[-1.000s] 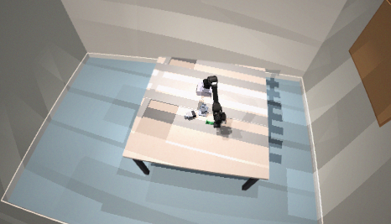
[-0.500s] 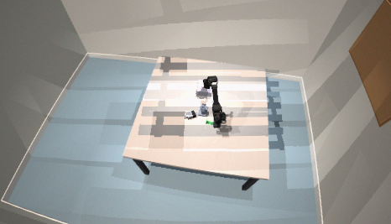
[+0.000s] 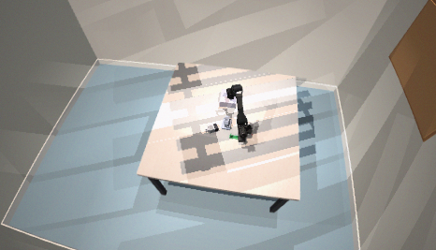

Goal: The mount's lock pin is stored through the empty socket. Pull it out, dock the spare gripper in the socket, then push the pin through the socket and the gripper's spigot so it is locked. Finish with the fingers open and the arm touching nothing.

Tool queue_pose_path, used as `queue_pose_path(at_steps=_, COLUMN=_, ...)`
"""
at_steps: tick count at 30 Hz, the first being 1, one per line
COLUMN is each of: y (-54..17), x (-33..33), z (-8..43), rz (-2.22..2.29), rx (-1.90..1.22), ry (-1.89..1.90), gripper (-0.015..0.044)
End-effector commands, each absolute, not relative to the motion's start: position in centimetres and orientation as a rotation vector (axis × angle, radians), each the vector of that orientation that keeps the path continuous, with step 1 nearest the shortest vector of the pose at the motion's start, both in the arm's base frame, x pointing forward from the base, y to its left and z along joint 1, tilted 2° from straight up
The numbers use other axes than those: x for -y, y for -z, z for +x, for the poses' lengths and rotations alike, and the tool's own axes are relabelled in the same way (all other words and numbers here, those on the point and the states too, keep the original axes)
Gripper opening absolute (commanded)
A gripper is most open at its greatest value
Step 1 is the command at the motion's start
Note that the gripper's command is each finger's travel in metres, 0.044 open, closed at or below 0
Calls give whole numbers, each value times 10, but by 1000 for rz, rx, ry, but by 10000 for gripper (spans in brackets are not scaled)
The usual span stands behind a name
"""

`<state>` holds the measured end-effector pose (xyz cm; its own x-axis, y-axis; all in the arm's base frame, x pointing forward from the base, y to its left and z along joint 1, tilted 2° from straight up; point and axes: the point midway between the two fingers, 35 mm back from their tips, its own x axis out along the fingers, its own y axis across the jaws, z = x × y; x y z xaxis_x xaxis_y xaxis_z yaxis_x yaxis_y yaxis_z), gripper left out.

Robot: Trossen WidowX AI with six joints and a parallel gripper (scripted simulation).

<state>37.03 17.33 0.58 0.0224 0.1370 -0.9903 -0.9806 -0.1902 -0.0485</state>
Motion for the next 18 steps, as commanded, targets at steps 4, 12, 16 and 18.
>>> queue_pose_path(at_steps=4, y=-19, x=-173, z=368, rz=-1262, rx=-989, ry=-1386, gripper=0)
queue_pose_path(at_steps=12, y=-26, x=-170, z=362, rz=-1255, rx=-1016, ry=-1403, gripper=0)
queue_pose_path(at_steps=16, y=-29, x=-169, z=360, rz=-1252, rx=-1027, ry=-1409, gripper=0)
queue_pose_path(at_steps=18, y=-28, x=-169, z=359, rz=-1250, rx=-1033, ry=-1413, gripper=0)
